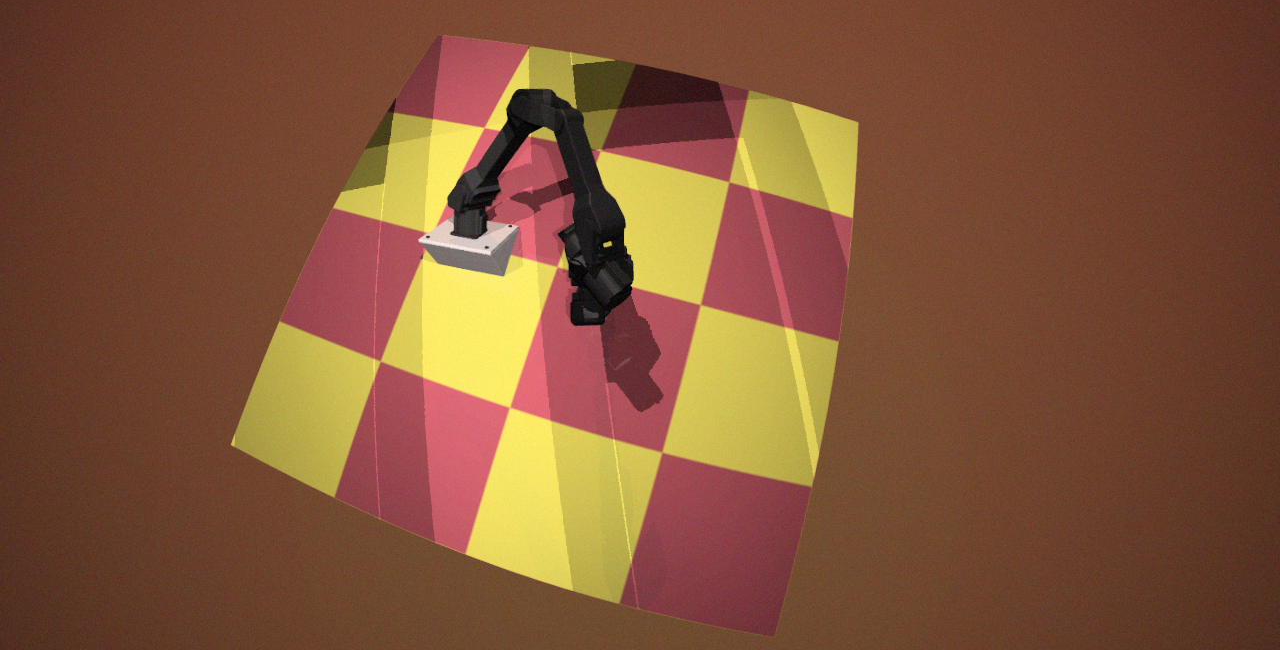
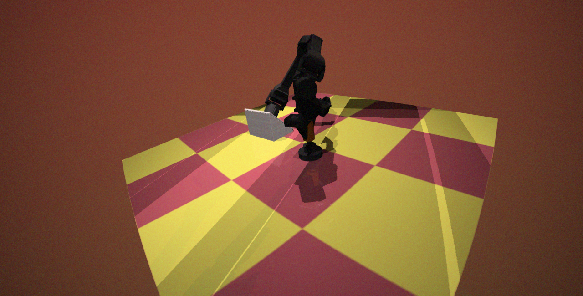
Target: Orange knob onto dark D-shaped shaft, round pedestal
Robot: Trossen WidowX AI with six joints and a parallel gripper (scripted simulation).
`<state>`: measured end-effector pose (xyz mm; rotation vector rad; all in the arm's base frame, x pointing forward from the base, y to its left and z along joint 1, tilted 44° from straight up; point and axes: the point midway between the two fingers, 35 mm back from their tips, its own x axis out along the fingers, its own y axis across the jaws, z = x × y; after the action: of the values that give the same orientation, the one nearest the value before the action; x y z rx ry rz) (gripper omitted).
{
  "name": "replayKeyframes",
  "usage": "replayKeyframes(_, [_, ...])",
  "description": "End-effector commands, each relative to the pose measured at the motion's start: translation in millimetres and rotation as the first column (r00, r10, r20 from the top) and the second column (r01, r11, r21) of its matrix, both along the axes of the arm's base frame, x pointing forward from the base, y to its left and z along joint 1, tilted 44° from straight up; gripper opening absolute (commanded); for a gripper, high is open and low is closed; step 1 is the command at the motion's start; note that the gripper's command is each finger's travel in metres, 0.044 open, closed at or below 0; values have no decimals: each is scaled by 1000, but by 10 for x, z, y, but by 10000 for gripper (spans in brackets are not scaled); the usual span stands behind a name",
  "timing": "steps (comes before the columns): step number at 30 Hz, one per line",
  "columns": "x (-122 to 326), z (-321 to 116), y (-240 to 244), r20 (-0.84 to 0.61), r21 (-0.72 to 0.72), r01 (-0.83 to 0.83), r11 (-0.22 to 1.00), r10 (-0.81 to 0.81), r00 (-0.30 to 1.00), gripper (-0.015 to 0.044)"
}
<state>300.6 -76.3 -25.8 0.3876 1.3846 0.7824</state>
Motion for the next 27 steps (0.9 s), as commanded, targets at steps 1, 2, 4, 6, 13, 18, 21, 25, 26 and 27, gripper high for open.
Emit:
replayKeyframes(1, [1,-19,-8,20,-2,-17,1000,18,1000,0])
replayKeyframes(2, [2,-21,-7,20,-2,-17,1000,18,1000,0])
replayKeyframes(4, [3,-28,2,20,-2,-17,1000,18,1000,0])
replayKeyframes(6, [6,-31,10,20,-2,-17,1000,18,1000,0])
replayKeyframes(13, [7,-30,18,20,-2,-17,1000,18,1000,0])
replayKeyframes(18, [10,-12,3,20,-2,-17,1000,18,1000,0])
replayKeyframes(21, [17,8,-10,20,-2,-17,1000,18,1000,0])
replayKeyframes(25, [23,12,-15,57,-3,-57,998,57,997,0])
replayKeyframes(26, [24,12,-16,79,-4,-80,997,80,994,0])
replayKeyframes(27, [26,10,-19,106,-7,-108,994,108,989,0])
